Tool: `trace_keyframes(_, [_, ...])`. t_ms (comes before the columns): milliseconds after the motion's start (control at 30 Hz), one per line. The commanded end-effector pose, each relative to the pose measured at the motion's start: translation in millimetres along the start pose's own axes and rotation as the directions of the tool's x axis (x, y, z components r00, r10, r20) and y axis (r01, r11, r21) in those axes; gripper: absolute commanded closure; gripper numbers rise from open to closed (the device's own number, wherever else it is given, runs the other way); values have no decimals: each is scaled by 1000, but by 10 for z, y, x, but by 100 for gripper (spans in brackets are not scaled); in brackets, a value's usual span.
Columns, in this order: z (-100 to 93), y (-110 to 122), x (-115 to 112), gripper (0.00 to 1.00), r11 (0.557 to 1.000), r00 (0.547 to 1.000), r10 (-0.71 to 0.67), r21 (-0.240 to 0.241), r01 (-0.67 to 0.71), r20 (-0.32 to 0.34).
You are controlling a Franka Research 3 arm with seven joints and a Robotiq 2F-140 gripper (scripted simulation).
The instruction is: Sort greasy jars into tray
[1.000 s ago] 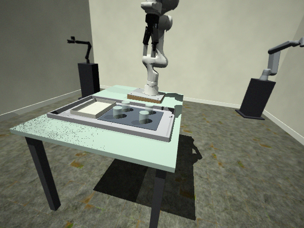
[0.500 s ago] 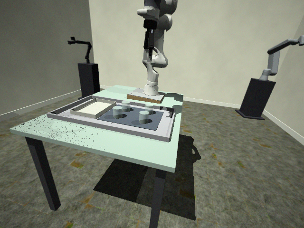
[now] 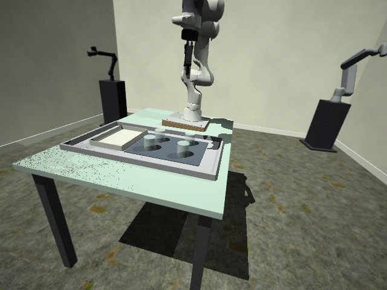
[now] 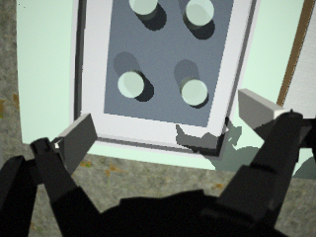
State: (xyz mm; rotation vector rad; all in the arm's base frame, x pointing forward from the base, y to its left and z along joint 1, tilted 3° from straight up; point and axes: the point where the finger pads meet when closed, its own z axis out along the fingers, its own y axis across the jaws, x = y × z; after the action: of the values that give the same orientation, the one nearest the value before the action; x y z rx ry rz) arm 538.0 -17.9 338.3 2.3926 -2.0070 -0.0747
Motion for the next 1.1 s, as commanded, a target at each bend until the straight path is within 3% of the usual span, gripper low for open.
trace_keyframes(0, [108, 15, 50, 0, 991, 991, 137, -2, -137, 3])
trace_keyframes(200, [108, 15, 50, 0, 991, 991, 137, -2, -137, 3])
trace_keyframes(233, [223, 50, 85, 0, 976, 976, 219, -11, -219, 5])
trace_keyframes(533, [223, 50, 85, 0, 976, 976, 219, -11, -219, 5])
trace_keyframes(567, [335, 79, 122, 0, 950, 950, 311, -18, -311, 7])
trace_keyframes(800, [335, 79, 122, 0, 950, 950, 311, -18, -311, 7])
trace_keyframes(833, [441, 110, 157, 0, 921, 921, 390, -26, -390, 8])
trace_keyframes(1067, [441, 110, 157, 0, 921, 921, 390, -26, -390, 8])
